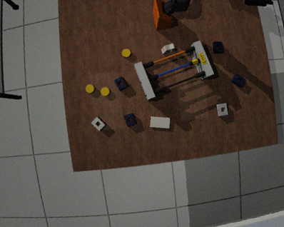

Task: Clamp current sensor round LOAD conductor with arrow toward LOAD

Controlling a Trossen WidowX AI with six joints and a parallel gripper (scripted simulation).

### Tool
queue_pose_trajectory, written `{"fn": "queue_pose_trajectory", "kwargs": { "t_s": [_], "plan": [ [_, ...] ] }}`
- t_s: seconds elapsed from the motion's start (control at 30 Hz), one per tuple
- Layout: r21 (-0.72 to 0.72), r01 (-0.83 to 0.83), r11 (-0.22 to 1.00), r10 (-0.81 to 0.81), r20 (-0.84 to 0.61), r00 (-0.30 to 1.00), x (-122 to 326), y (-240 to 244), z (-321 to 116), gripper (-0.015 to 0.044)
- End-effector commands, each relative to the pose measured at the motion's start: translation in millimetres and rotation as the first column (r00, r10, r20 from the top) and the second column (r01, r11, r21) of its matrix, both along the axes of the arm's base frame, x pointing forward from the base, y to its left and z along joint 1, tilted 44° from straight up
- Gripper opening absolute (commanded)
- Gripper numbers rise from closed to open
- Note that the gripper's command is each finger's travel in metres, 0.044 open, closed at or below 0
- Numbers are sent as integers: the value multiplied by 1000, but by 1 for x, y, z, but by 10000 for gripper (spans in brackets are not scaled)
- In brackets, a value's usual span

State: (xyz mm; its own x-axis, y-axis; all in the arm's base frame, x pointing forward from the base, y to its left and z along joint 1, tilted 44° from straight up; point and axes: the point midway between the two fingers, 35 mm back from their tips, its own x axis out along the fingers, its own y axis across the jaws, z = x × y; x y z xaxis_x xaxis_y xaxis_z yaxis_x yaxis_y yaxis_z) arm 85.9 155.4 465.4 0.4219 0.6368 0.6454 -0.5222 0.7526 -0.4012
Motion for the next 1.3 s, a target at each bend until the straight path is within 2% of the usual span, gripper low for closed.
{"fn": "queue_pose_trajectory", "kwargs": {
  "t_s": [0.0,0.27,0.53,0.67,0.93,1.03,1.17,1.27],
  "plan": [
    [-78,148,986,-158,-153,976,61,7,-27,440],
    [-137,356,924,-381,-397,835,150,-30,-72,440],
    [-145,555,819,-510,-627,589,214,-110,-120,440],
    [-136,640,756,-522,-715,465,229,-153,-141,440],
    [-136,644,753,-522,-719,458,230,-155,-143,440],
    [-242,583,776,-535,-741,405,238,-150,-164,440],
    [-445,343,827,-541,-795,274,246,-137,-222,440],
    [-496,131,858,-513,-839,184,238,-127,-259,440]
  ]
}}
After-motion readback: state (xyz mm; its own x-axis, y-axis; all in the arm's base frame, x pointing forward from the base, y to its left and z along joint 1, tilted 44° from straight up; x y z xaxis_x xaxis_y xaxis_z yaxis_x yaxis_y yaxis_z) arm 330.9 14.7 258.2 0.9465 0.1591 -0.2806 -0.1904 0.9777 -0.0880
